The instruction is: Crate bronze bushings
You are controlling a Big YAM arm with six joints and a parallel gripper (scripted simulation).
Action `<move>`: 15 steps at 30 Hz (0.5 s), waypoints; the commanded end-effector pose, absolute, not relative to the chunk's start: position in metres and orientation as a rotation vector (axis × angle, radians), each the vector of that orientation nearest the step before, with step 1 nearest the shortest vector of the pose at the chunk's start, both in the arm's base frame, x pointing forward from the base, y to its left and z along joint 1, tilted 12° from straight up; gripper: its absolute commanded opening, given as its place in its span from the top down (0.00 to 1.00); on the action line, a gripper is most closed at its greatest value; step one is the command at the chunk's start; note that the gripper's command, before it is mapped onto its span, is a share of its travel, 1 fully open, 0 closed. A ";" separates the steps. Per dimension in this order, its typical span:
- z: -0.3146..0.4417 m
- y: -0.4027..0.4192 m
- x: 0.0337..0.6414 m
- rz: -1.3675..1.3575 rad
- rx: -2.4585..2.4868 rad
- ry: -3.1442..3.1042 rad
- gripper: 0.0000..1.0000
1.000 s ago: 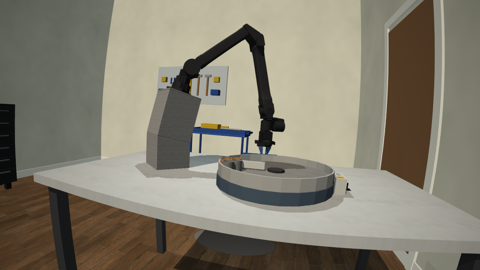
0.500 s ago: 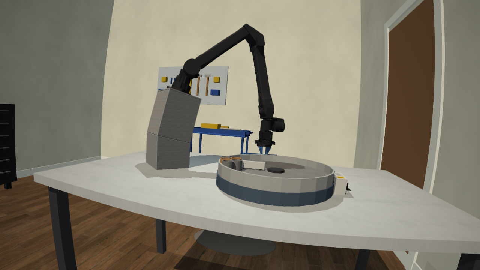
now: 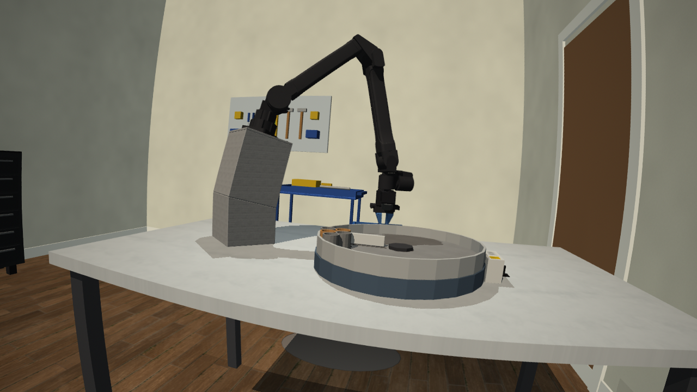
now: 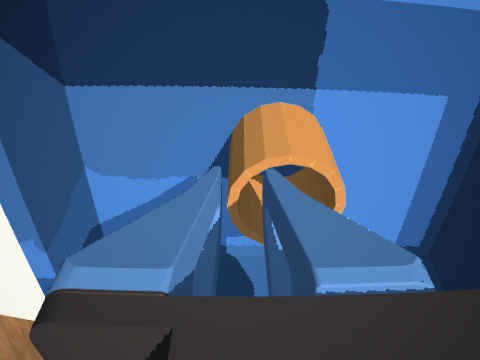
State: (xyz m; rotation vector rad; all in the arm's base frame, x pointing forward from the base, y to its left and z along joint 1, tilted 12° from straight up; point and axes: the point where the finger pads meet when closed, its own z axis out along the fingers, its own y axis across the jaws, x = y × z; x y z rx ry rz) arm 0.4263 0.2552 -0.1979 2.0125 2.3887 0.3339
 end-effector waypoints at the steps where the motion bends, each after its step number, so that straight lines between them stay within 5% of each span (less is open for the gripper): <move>1: -0.181 0.258 0.429 0.355 2.005 2.378 0.85; 15: -0.136 0.246 0.425 0.355 2.000 2.380 0.85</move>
